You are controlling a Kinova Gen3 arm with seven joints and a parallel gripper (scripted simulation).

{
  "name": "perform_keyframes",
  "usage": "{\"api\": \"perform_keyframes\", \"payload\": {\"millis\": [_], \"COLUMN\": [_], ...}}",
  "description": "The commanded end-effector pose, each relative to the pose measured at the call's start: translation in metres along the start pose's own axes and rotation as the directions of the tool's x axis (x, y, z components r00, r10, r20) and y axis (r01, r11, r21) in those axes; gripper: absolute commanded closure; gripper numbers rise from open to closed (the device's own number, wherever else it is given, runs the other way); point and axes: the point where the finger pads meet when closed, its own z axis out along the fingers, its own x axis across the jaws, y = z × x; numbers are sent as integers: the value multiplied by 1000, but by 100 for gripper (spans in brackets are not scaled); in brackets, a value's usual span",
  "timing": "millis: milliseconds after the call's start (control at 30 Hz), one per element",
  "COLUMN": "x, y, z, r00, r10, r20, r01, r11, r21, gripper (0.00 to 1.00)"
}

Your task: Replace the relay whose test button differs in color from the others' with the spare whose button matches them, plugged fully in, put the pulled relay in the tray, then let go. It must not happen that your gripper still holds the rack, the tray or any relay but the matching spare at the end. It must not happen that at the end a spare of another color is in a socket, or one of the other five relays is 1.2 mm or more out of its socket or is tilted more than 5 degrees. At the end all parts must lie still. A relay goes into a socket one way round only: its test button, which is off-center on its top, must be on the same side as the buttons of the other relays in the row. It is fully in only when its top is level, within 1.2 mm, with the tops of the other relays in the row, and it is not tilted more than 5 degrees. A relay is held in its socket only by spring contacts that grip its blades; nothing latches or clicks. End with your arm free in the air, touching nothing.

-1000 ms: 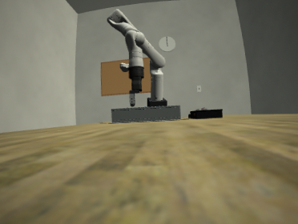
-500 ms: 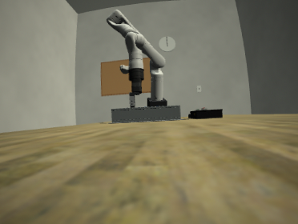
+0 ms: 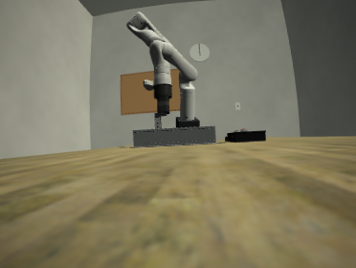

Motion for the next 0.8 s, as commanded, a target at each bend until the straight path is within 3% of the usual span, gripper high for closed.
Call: {"api": "perform_keyframes", "payload": {"millis": [0,767], "x": [0,0], "y": [2,4], "z": [2,18], "r00": [1000,1000], "r10": [-3,0], "r20": [-1,0], "r01": [3,0], "r11": [1000,1000], "r21": [-3,0], "gripper": [100,100]}}
